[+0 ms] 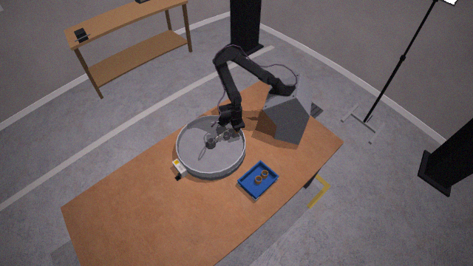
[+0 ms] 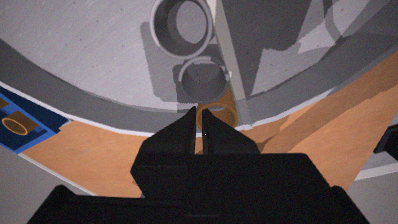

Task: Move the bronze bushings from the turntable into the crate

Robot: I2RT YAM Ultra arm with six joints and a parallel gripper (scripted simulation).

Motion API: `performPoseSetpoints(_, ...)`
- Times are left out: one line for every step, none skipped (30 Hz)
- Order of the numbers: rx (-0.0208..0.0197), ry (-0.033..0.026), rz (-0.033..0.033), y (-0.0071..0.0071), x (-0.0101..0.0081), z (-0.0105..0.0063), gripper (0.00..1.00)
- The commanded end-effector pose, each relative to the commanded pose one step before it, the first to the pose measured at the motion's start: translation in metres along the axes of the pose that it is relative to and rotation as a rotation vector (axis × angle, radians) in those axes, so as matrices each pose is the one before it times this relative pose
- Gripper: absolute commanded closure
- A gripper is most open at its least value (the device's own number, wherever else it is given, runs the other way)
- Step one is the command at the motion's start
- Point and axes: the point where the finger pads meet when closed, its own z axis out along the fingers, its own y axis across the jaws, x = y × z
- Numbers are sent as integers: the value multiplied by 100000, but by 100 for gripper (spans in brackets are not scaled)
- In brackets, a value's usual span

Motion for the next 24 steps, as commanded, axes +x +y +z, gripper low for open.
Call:
performPoseSetpoints(1685, -1426, 109, -236, -327, -834, 100)
performPoseSetpoints(-17, 1064, -457, 11, 580, -169, 100)
performPoseSetpoints(3, -5, 0, -3, 3, -225, 100)
performPoseSetpoints(0, 0, 0, 0, 0, 0, 100)
performPoseSetpoints(0, 0, 0, 0, 0, 0, 100)
performPoseSetpoints(5, -7, 0, -4, 6, -273, 100)
performPoseSetpoints(5, -8, 1, -4, 5, -319, 100)
performPoseSetpoints(6, -9, 1, -5, 6, -361, 100)
performPoseSetpoints(7, -11, 1, -5, 7, -397, 100)
performPoseSetpoints(7, -12, 1, -6, 7, -427, 100)
performPoseSetpoints(7, -12, 1, -6, 7, -450, 100)
performPoseSetpoints(-28, -986, 556, -13, -522, -510, 100)
performPoseSetpoints(-33, -701, 405, -8, -372, -514, 100)
performPoseSetpoints(7, 250, -142, -4, 141, -468, 100)
performPoseSetpoints(0, 75, -42, -5, 47, -466, 100)
performPoseSetpoints(-29, -335, 203, -5, -176, -475, 100)
performPoseSetpoints(-28, -251, 156, -4, -132, -446, 100)
performPoseSetpoints(-27, -206, 131, -3, -109, -411, 100)
performPoseSetpoints(-50, -405, 257, -1, -220, -389, 100)
performPoseSetpoints(-61, -471, 301, 0, -256, -350, 100)
performPoseSetpoints(0, 0, 0, 0, 0, 0, 100)
performPoseSetpoints(0, 0, 0, 0, 0, 0, 100)
performPoseSetpoints(-73, -550, 353, 0, -299, -307, 100)
performPoseSetpoints(-34, -183, 124, 1, -102, -222, 100)
